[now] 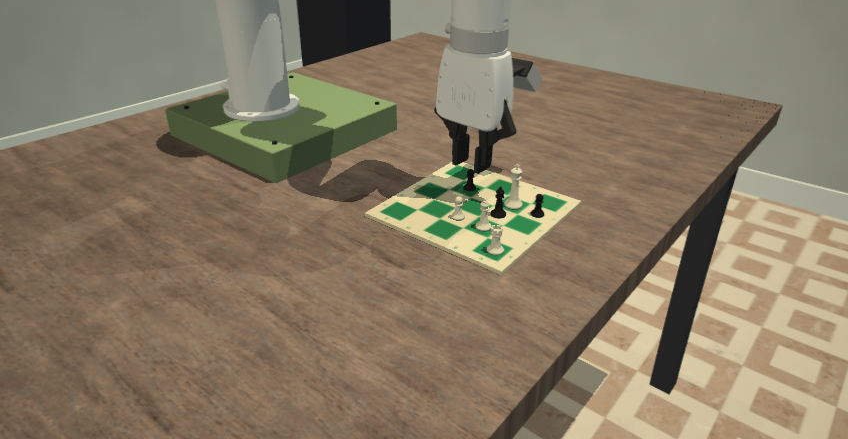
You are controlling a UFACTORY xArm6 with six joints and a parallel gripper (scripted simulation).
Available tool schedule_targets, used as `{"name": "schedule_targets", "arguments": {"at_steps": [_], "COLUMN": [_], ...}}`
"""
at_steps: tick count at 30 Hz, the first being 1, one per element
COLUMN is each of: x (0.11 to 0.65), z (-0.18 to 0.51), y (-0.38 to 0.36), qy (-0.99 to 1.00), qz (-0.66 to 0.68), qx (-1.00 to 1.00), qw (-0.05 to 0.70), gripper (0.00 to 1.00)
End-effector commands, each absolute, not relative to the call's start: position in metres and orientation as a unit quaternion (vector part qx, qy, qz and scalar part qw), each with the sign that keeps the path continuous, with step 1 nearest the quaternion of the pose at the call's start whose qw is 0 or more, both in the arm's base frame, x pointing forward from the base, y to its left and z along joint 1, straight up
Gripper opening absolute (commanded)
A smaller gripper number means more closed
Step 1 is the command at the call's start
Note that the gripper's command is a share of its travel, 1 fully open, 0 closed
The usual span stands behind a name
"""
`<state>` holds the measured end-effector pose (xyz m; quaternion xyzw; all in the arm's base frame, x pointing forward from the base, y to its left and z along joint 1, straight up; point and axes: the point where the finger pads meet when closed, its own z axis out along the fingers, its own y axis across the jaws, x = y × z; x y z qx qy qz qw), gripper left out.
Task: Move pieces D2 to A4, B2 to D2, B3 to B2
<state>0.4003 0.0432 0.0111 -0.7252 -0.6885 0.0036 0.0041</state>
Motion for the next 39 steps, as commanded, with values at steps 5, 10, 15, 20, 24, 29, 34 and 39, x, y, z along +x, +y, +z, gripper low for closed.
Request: {"name": "schedule_targets", "arguments": {"at_steps": [5,10,15,20,24,29,34,39], "x": [0.402,0.402,0.402,0.402,0.402,0.402,0.402,0.402], "z": [0.012,0.01,0.007,-0.002,-0.01,-0.017,-0.02,-0.02], "y": [0.043,0.043,0.043,0.043,0.043,0.043,0.043,0.043], "qy": [-0.688,-0.688,-0.688,-0.688,-0.688,-0.688,-0.688,-0.688], "qz": [0.002,0.002,0.002,0.002,0.002,0.002,0.002,0.002], "qx": [-0.725,-0.725,-0.725,-0.725,-0.725,-0.725,-0.725,-0.725], "qw": [0.003,0.003,0.003,0.003,0.003,0.003,0.003,0.003], "gripper": [0.34,0.34,0.34,0.34,0.34,0.34,0.34,0.34]}}
